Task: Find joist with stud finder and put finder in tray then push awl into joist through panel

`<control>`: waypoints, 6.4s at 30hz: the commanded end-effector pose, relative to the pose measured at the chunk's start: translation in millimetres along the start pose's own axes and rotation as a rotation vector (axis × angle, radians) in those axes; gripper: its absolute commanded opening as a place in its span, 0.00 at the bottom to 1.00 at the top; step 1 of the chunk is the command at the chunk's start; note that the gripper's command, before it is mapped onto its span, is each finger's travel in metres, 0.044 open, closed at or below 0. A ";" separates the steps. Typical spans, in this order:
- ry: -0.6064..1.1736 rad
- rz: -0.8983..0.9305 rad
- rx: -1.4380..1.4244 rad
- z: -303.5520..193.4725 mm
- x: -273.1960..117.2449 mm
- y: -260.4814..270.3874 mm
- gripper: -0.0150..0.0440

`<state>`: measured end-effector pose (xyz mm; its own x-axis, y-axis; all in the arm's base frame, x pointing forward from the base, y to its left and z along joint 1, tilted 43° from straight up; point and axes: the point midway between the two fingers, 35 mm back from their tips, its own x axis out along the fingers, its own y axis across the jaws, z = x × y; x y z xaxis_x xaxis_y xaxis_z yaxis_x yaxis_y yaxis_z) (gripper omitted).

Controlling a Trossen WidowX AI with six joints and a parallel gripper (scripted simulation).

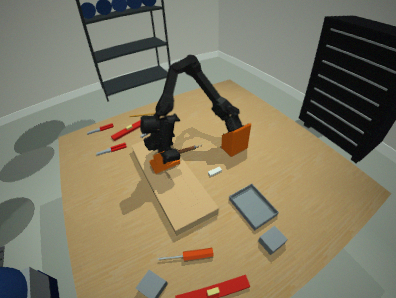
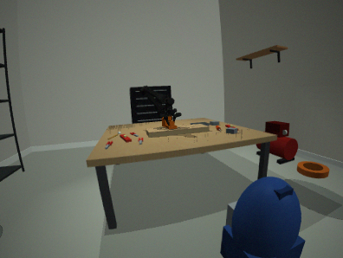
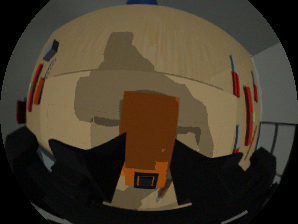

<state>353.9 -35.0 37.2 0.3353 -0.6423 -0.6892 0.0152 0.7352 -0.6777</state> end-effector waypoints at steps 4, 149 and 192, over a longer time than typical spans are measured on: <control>0.001 -0.007 0.001 -0.6 0.3 -15.0 0.25; -0.075 0.331 -0.717 34.4 -117.7 148.0 0.25; -0.011 0.449 -1.505 -186.7 -113.7 367.0 0.25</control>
<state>146.0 271.0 -175.3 0.0641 -0.4331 -0.8991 -0.9979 -0.0235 -0.0598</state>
